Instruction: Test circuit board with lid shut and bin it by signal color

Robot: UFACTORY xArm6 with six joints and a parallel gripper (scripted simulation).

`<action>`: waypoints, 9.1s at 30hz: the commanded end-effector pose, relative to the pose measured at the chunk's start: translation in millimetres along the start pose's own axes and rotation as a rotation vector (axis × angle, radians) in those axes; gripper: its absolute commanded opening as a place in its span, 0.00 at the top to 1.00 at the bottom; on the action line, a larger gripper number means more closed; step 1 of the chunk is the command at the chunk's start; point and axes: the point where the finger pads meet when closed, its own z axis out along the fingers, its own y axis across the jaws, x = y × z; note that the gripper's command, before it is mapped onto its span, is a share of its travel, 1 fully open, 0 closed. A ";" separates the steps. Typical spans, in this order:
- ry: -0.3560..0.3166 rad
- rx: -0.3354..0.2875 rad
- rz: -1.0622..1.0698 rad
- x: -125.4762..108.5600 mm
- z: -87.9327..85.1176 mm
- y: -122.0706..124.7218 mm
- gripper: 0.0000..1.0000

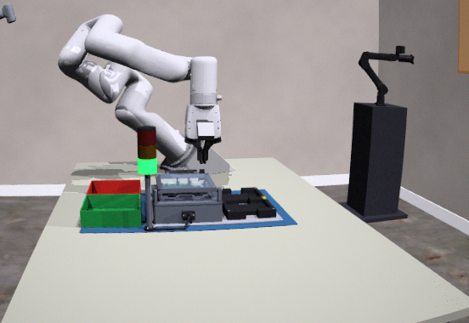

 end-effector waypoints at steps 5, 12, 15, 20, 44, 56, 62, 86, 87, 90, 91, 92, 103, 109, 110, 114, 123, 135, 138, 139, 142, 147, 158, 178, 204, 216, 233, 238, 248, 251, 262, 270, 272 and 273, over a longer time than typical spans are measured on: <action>0.002 0.002 0.001 1.2 13.1 -0.6 1.00; 0.002 0.002 0.001 1.6 21.7 -0.8 1.00; 0.001 0.002 0.001 1.6 23.6 -0.8 1.00; 0.001 0.002 0.001 1.6 23.8 -0.8 1.00; 0.001 0.002 0.001 1.6 26.2 -0.8 1.00; 0.001 0.002 0.001 1.6 27.4 -0.8 1.00; 0.001 0.002 0.001 1.6 27.4 -0.8 1.00; 0.001 0.002 0.001 1.6 29.7 -0.8 1.00; 0.001 0.002 0.001 1.6 29.1 -0.8 1.00; 0.002 0.002 0.001 1.6 21.3 -0.8 1.00; 0.002 0.002 0.001 1.6 16.6 -0.8 1.00; 0.001 0.002 0.001 1.6 11.2 -0.8 1.00; 0.002 0.002 0.001 1.5 -31.0 -0.7 1.00; 0.001 0.002 0.001 1.5 -31.7 -0.7 1.00; 0.001 0.002 0.001 1.5 -31.7 -0.7 1.00; 0.001 0.002 0.001 1.5 -31.7 -0.7 1.00; 0.002 0.002 -0.009 1.5 -31.7 -0.7 1.00; 0.002 0.002 -0.144 1.5 -31.7 -0.7 1.00; 0.002 0.002 -0.222 1.5 -31.7 -0.7 1.00; 0.002 0.002 -0.252 1.5 -31.7 -0.7 1.00; 0.002 0.002 -0.334 1.5 -31.7 -0.7 1.00; 0.002 0.002 -0.419 1.5 -31.7 -0.7 1.00; 0.002 0.001 -0.705 1.5 -31.7 -0.7 1.00; 0.002 0.001 -1.178 1.5 -31.7 -0.7 1.00; 0.003 0.000 -1.569 1.5 -31.7 -0.7 1.00; 0.003 0.000 -1.570 1.5 -31.7 -0.7 0.73; 0.003 0.000 -1.570 1.5 -31.7 -0.7 0.73; 0.003 0.000 -1.570 1.5 -31.7 -0.7 0.73; 0.003 0.000 -1.570 1.5 -31.7 -0.7 0.73; 0.003 0.000 -1.570 1.5 -31.7 0.0 0.73; 0.003 0.000 -1.570 0.8 -31.7 33.9 0.73; 0.003 0.000 -1.570 0.3 -31.6 56.4 0.73; 0.003 0.000 -1.570 0.3 -31.6 60.7 0.73; 0.003 0.000 -1.570 0.2 -31.6 62.1 0.73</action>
